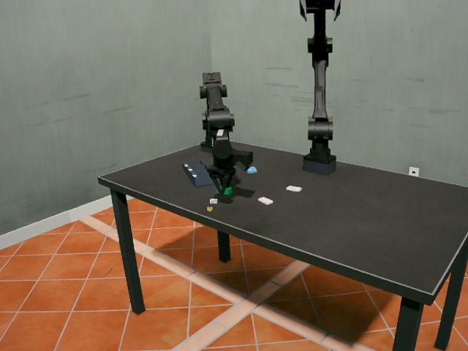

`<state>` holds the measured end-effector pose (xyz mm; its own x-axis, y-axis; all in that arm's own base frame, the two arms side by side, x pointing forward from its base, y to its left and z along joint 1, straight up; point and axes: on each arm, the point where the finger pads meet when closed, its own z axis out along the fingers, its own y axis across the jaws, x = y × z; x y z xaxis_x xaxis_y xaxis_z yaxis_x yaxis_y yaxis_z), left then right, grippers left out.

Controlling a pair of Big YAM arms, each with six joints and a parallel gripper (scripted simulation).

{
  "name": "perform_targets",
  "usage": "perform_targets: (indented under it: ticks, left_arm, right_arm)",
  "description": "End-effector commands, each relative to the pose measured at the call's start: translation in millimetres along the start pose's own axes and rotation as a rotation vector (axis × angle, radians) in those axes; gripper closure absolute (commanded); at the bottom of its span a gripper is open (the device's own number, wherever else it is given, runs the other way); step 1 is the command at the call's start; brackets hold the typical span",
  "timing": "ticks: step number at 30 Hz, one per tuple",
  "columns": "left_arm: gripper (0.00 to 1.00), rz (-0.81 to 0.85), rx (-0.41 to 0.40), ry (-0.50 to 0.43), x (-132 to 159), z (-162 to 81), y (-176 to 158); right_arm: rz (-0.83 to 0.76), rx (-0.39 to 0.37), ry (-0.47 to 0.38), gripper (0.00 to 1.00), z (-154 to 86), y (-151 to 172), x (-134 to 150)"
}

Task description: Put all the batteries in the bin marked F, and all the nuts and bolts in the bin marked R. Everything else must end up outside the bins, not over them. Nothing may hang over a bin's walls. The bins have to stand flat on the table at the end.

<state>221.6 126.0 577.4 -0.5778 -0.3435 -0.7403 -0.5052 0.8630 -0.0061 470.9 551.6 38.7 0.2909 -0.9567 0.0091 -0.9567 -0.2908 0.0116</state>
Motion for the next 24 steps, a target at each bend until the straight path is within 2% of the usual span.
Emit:
perform_targets:
  ticks: [1,24]
  left_arm:
    - [0.00,0.009,0.001,-0.053,-11,-26,1]
    - [0.00,0.009,0.001,-0.053,-11,-26,1]
  right_arm:
    - [0.000,0.046,-0.033,0.79,-27,-11,-16]
    - [-0.003,0.045,-0.033,0.79,-30,-10,-20]
